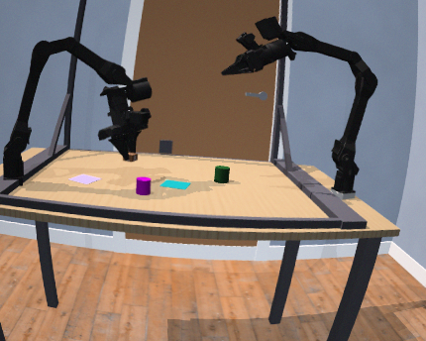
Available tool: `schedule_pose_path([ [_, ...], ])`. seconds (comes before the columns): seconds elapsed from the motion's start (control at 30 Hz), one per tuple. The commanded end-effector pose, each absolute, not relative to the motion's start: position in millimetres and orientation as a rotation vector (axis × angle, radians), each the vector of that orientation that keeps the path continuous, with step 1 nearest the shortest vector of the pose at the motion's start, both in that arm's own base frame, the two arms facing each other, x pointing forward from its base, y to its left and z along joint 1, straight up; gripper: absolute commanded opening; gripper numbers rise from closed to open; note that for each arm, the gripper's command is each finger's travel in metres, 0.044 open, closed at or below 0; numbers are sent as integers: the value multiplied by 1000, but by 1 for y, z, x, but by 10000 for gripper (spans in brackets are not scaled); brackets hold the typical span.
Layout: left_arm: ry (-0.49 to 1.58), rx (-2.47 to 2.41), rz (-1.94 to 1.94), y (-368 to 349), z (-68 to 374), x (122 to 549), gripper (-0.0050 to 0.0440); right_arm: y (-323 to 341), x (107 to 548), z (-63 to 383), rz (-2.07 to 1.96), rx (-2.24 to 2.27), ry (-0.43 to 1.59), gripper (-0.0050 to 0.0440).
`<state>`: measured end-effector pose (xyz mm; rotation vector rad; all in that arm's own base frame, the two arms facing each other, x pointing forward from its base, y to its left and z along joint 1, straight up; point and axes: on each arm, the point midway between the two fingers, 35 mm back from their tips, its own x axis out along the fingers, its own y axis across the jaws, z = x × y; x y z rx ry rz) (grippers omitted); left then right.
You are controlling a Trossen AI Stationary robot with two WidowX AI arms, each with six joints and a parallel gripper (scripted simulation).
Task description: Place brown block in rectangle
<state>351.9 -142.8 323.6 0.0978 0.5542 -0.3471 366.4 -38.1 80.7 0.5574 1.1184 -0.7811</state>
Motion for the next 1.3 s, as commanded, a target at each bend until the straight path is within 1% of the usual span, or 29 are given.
schedule_pose_path([
  [0.0, 531, 94, -353, -129, 316, 304, 440, -52, 405, 85, -773, 561, 1107, -50],
  [0.17, 534, 98, -365, -115, 290, 260, 440, -67, 439, 84, -772, 561, 1102, -50],
  [0.23, 534, 98, -365, -115, 290, 260, 440, -67, 439, 84, -772, 561, 1102, -50],
  [0.37, 536, 101, -373, -106, 269, 235, 440, -76, 457, 83, -773, 560, 1100, -50],
  [0.5, 536, 102, -378, -101, 255, 222, 440, -81, 468, 83, -768, 567, 1091, -50],
  [0.67, 545, 107, -380, -100, 247, 219, 440, -79, 469, 83, -758, 561, 1094, -50],
  [0.83, 548, 107, -379, -100, 247, 219, 440, -81, 466, 80, -710, 523, 1115, -50],
  [0.87, 548, 107, -379, -100, 247, 219, 440, -81, 466, 87, -688, 514, 1102, -50],
  [1.1, 537, 105, -382, -100, 252, 220, 440, -81, 466, 87, -618, 462, 1115, -50],
  [1.27, 537, 105, -382, -100, 252, 220, 440, -83, 473, 79, -623, 458, 1128, -50],
])
